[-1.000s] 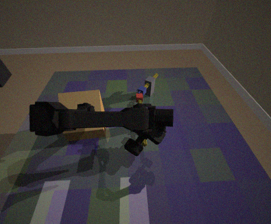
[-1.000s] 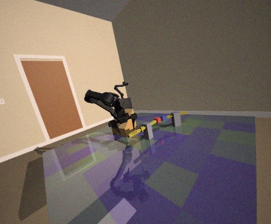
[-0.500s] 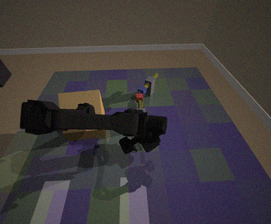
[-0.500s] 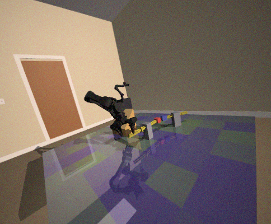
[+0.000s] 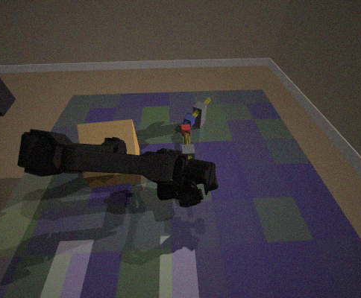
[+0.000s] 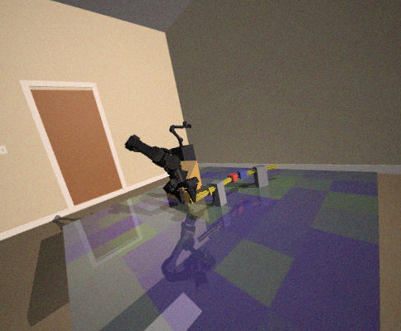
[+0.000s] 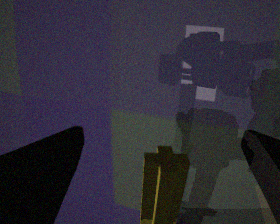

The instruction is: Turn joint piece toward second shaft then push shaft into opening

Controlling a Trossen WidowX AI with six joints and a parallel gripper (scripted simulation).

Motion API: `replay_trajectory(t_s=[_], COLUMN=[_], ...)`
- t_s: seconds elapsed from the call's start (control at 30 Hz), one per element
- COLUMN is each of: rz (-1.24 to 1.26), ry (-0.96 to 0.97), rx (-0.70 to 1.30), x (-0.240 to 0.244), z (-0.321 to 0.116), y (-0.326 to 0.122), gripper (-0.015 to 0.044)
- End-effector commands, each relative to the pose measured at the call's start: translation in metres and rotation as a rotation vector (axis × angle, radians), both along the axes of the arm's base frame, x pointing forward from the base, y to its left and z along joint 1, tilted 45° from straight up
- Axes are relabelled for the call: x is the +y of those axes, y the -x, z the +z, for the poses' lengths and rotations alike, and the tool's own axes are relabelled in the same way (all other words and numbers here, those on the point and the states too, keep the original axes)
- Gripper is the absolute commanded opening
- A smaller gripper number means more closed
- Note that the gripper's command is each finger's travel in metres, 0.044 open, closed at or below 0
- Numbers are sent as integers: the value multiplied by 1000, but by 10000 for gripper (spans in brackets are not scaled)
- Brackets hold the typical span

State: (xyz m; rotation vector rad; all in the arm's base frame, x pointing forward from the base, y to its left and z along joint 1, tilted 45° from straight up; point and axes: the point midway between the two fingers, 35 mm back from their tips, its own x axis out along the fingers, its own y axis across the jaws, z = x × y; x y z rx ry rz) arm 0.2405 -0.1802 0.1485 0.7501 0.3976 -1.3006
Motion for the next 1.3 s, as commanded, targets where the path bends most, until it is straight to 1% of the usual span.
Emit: replay_trajectory(t_s=[0.0, 0.6, 1.03, 1.27], rz=[-7, -7, -7, -7], ry=[-6, -5, -5, -5], rx=[-12, -12, -12, -12], x=[-1, -21, -21, -21], z=[-3, -21, -21, -21], y=[0, -7, -7, -7], gripper=[440, 440, 102, 102])
